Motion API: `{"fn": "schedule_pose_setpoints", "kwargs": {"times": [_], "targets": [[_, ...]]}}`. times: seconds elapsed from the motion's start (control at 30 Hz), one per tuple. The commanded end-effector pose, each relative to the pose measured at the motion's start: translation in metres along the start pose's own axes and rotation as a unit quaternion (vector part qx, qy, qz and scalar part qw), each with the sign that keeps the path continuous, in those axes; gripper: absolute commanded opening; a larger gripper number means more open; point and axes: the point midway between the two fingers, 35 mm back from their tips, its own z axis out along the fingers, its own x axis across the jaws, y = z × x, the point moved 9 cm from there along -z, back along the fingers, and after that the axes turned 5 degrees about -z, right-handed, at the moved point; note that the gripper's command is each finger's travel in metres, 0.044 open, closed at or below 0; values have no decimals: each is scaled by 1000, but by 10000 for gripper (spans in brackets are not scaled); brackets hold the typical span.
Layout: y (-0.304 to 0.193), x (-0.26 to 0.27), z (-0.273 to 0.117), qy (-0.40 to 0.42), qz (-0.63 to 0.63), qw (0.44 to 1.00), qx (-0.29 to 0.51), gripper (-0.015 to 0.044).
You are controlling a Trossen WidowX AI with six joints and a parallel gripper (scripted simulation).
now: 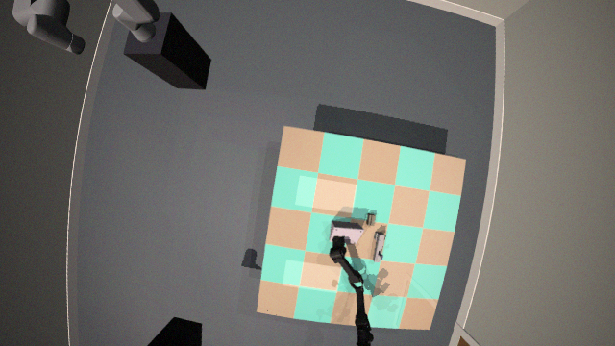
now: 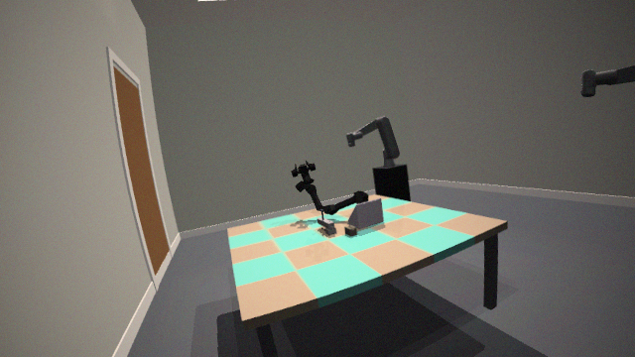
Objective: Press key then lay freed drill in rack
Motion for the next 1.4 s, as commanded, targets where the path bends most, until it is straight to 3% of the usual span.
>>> {"fn": "schedule_pose_setpoints", "kwargs": {"times": [0.0, 0.27, 0.47, 0.67, 0.9, 1.13, 1.37], "targets": [[0, 0, 0, 0, 0, 1000, 0, 374], [0, -2, 1, -2, -4, 1000, -2, 164], [15, -68, 30, -80, -119, 987, -71, 6], [44, -132, 48, -167, -240, 946, -140, 0], [101, -202, 55, -281, -370, 854, -234, 0], [183, -253, 37, -405, -475, 703, -341, 0], [268, -268, -4, -518, -532, 507, -438, 0]]}}
